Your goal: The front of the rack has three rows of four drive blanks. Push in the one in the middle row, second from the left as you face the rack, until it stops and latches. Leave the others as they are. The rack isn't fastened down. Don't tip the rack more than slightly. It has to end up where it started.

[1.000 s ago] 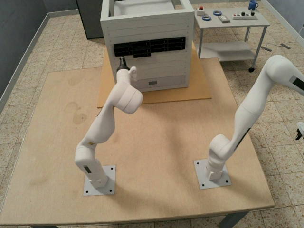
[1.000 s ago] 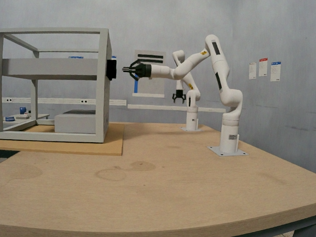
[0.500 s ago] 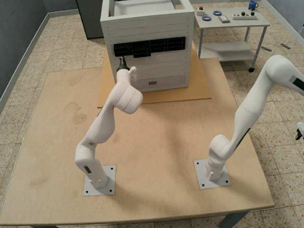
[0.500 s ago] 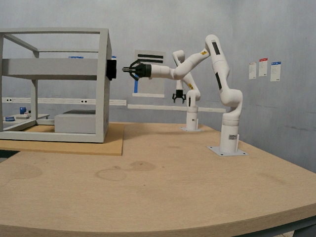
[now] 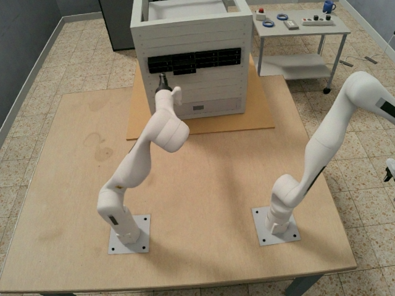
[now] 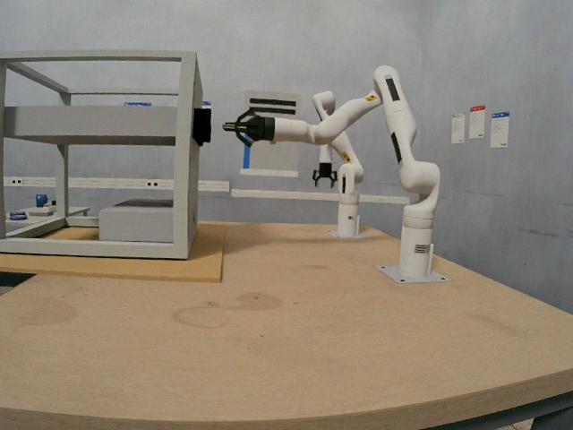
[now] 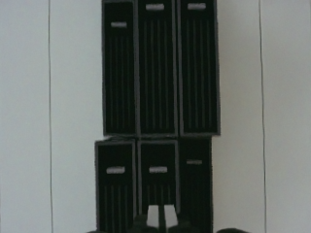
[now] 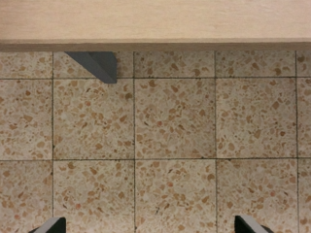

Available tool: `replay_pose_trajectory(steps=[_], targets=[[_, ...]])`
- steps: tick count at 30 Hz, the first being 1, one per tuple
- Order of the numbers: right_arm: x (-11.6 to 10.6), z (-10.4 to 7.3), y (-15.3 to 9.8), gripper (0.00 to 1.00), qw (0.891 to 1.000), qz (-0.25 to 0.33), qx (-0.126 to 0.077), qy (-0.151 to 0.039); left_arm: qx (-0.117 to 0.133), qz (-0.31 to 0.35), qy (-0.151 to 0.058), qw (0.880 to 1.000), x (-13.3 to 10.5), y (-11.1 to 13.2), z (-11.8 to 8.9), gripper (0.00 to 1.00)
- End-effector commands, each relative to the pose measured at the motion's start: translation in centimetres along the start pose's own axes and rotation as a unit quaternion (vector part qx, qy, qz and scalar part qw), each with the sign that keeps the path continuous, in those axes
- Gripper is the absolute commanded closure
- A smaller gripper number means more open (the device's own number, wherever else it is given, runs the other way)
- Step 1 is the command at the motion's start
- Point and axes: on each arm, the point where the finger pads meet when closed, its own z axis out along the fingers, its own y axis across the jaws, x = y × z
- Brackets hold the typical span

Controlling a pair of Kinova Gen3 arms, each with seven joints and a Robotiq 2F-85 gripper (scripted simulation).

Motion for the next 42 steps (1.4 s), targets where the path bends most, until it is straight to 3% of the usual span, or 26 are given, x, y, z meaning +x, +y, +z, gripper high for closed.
replay_pose_trajectory(steps=[1,21,35,42], targets=[[0.0,-0.1,0.0,0.002,1.0,0.0,0.0,-0.001,0.001,0.0,0.0,1.0,0.8,-0.1,-0.2,0.903],[0.0,-0.1,0.0,0.002,1.0,0.0,0.0,-0.001,0.0,-0.001,0.0,1.0,8.7,-0.5,-2.0,0.903],[0.0,-0.1,0.0,0.002,1.0,0.0,0.0,-0.001,0.0,-0.001,0.0,1.0,9.8,-0.5,-2.2,0.903],[0.0,-0.1,0.0,0.002,1.0,0.0,0.0,-0.001,0.001,-0.001,0.0,1.0,9.8,-0.5,-0.3,0.903]])
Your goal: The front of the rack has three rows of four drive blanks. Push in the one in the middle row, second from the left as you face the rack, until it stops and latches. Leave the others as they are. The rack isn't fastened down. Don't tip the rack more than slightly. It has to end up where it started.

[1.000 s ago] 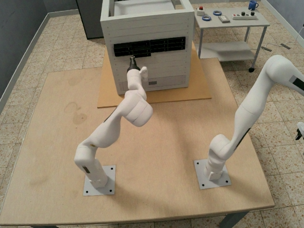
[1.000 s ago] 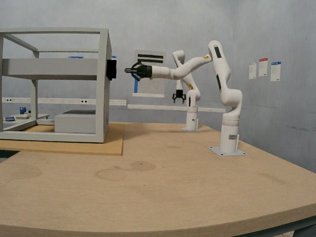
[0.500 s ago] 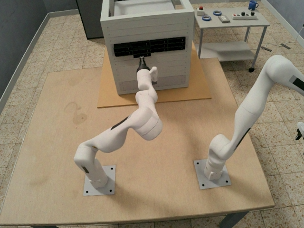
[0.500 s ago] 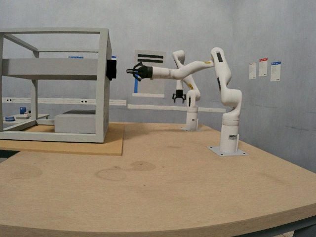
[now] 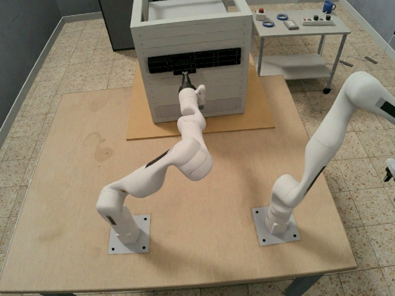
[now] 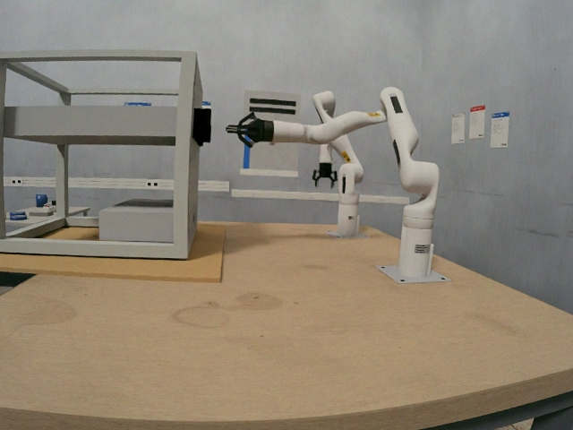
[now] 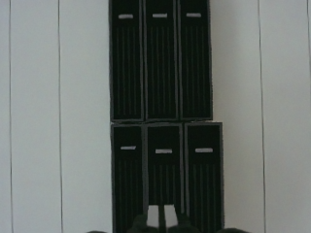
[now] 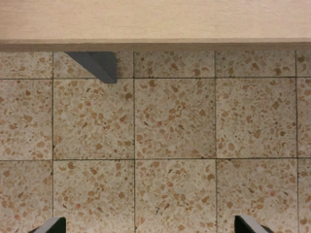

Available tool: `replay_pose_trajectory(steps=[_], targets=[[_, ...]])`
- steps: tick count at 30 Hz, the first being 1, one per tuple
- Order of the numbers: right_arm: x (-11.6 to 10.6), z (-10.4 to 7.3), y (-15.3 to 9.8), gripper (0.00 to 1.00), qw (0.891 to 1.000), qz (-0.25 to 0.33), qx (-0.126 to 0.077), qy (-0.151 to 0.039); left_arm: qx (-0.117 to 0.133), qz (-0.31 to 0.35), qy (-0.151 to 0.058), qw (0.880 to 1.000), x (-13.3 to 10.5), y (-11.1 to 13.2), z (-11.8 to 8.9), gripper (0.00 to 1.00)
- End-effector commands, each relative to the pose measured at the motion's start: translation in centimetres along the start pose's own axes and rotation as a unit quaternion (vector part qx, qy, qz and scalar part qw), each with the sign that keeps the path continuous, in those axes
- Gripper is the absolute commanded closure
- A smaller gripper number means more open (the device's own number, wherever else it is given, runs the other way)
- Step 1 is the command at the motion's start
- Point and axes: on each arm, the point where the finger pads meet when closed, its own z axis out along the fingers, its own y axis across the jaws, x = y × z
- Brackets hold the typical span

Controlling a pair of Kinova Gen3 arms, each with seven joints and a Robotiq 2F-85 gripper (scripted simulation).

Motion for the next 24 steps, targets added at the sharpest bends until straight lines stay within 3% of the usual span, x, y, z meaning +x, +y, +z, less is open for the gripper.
replay_pose_trajectory(steps=[1,7,24], targets=[[0.0,-0.1,0.0,0.002,1.0,0.0,0.0,-0.001,0.001,-0.001,0.0,1.0,0.0,-0.1,1.6,0.903],[0.0,-0.1,0.0,0.002,1.0,0.0,0.0,-0.001,0.001,-0.001,0.0,1.0,0.0,-0.1,4.2,0.903],[0.0,-0.1,0.0,0.002,1.0,0.0,0.0,-0.001,0.001,-0.001,0.0,1.0,0.0,-0.1,4.3,0.903]])
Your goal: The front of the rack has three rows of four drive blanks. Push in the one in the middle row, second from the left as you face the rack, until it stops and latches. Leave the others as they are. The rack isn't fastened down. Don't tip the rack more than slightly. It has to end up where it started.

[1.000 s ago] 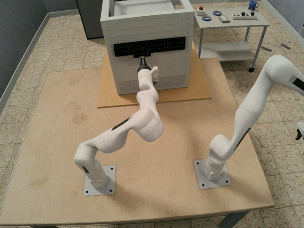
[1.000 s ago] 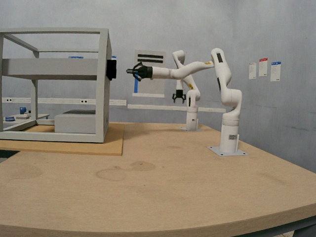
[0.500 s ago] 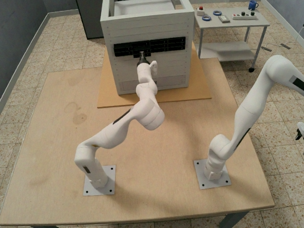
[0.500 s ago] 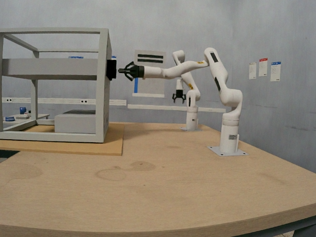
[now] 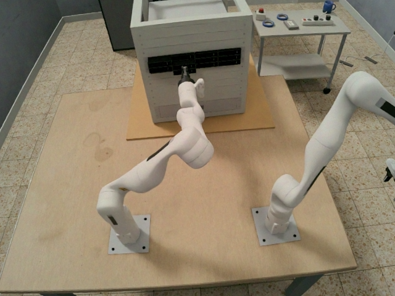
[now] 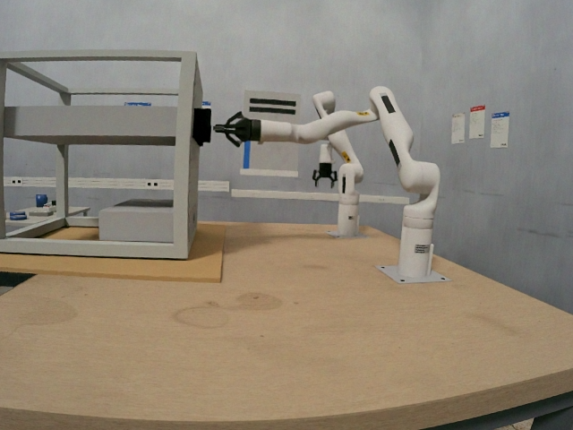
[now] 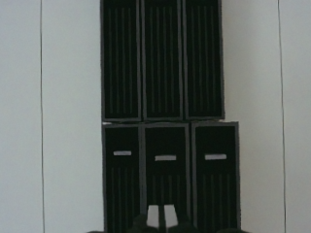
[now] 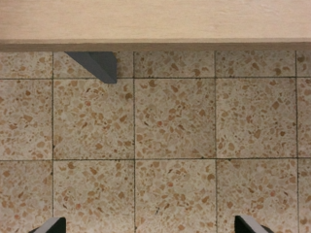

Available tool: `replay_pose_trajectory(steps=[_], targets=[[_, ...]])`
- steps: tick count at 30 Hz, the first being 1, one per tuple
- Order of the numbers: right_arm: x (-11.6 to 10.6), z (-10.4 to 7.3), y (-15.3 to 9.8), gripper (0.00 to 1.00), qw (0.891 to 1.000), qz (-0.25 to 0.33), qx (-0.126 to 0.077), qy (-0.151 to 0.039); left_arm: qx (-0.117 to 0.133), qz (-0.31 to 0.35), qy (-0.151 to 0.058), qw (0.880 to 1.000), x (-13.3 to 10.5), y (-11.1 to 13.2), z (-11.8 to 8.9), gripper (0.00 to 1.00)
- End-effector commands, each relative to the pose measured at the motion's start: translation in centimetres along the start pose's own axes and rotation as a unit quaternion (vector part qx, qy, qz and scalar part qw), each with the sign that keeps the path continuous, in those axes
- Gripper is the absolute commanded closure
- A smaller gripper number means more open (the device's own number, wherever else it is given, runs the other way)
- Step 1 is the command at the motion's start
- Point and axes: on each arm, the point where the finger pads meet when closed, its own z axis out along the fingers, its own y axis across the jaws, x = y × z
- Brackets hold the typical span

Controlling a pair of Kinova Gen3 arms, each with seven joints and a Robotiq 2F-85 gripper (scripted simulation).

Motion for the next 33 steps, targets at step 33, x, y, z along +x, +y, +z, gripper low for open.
replay_pose_trajectory(steps=[33], targets=[[-0.04,-0.07,0.0,0.002,1.0,0.0,0.0,-0.001,0.001,-0.001,0.0,1.0,-0.02,-0.12,1.01,0.903]])
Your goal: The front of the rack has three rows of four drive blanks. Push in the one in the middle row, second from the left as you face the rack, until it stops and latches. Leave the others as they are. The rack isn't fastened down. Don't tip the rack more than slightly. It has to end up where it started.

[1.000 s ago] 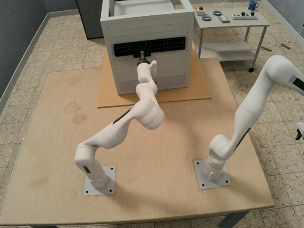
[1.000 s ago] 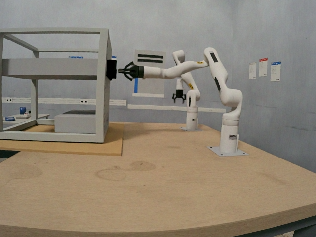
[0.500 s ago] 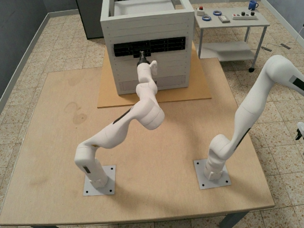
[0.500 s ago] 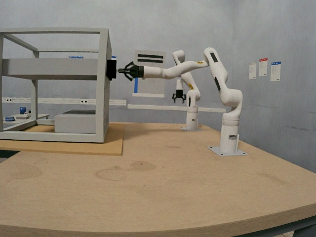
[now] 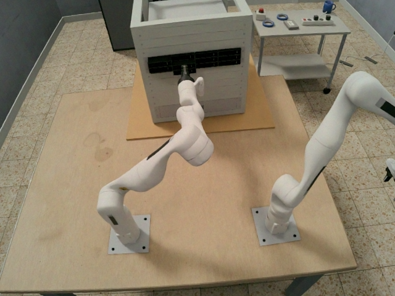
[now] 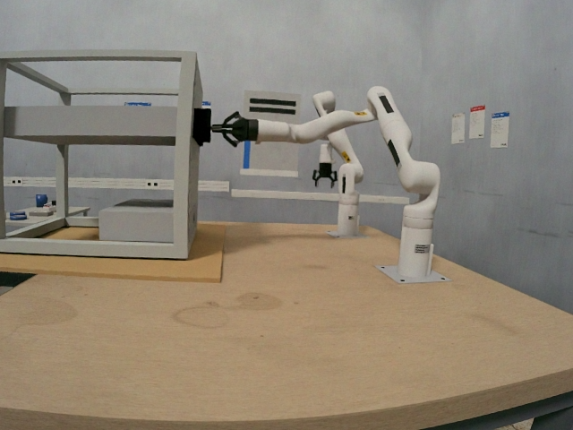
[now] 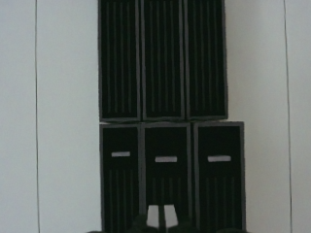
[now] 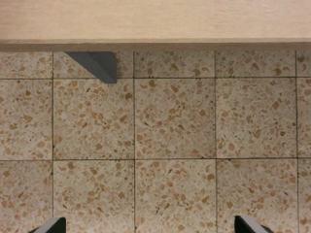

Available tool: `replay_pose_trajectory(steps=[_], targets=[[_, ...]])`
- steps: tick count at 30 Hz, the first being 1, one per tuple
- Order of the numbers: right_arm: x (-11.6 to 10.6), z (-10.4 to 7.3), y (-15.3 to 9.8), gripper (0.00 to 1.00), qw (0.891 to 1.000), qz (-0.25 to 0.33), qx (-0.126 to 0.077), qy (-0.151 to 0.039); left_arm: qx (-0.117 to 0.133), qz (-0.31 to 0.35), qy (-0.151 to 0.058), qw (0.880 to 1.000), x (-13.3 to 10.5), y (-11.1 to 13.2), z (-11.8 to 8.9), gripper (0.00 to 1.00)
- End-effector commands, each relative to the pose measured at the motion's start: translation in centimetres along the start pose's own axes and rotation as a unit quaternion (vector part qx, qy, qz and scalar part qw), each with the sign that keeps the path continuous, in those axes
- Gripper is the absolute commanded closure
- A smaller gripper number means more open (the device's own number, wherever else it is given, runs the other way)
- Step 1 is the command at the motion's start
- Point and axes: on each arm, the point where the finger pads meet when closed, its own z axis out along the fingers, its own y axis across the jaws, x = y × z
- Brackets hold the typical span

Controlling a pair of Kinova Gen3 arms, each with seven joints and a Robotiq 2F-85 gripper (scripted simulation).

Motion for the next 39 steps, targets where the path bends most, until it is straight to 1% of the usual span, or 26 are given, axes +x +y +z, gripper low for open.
replay_pose_trajectory(steps=[1,9,16,28,34,39], targets=[[0.0,-0.1,0.0,0.002,1.0,0.0,0.0,-0.001,0.001,-0.001,0.0,1.0,0.0,-0.1,0.0,0.903],[0.0,-0.1,0.0,0.002,1.0,0.0,0.0,-0.001,0.001,-0.001,0.0,1.0,0.0,-0.1,0.1,0.903],[0.0,-0.1,0.0,0.002,1.0,0.0,0.0,-0.001,0.001,-0.001,0.0,1.0,0.0,-0.1,1.0,0.903],[0.0,-0.1,0.0,0.002,1.0,0.0,0.0,-0.001,0.001,-0.001,0.0,1.0,0.0,-0.1,1.1,0.903],[0.0,-0.1,0.0,0.002,1.0,0.0,0.0,-0.001,0.001,-0.001,0.0,1.0,0.0,-0.1,1.9,0.903],[0.0,-0.1,0.0,0.002,1.0,0.0,0.0,-0.001,0.001,-0.001,0.0,1.0,0.0,-0.1,2.0,0.903]])
